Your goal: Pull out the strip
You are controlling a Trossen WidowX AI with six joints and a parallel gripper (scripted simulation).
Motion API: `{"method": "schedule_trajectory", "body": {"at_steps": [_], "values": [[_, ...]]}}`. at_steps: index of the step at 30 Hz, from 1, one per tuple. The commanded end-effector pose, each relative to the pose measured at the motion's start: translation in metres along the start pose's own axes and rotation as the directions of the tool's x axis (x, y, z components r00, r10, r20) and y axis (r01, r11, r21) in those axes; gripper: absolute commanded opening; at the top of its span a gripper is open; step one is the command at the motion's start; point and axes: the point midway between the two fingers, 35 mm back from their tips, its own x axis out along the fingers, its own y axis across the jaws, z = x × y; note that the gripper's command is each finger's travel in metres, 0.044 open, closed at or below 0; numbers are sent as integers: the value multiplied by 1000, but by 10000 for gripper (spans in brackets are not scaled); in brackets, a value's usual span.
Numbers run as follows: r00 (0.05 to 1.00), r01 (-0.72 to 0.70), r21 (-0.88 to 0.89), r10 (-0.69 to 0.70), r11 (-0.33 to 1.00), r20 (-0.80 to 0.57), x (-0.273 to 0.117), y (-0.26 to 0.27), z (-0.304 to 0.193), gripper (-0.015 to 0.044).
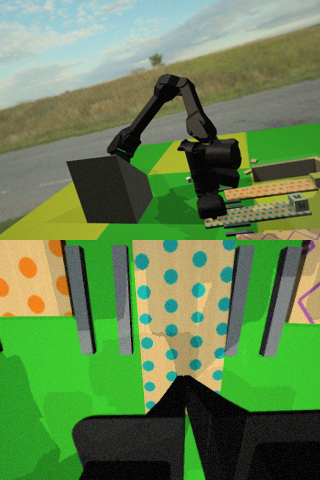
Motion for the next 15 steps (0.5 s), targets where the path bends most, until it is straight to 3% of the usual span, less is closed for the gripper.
{"method": "schedule_trajectory", "body": {"at_steps": [1, 15], "values": [[999, -3, 8, 3, 1000, -32, 6, 2, -16, 0], [999, -2, 8, 3, 1000, -33, 6, 3, -36, 0]]}}
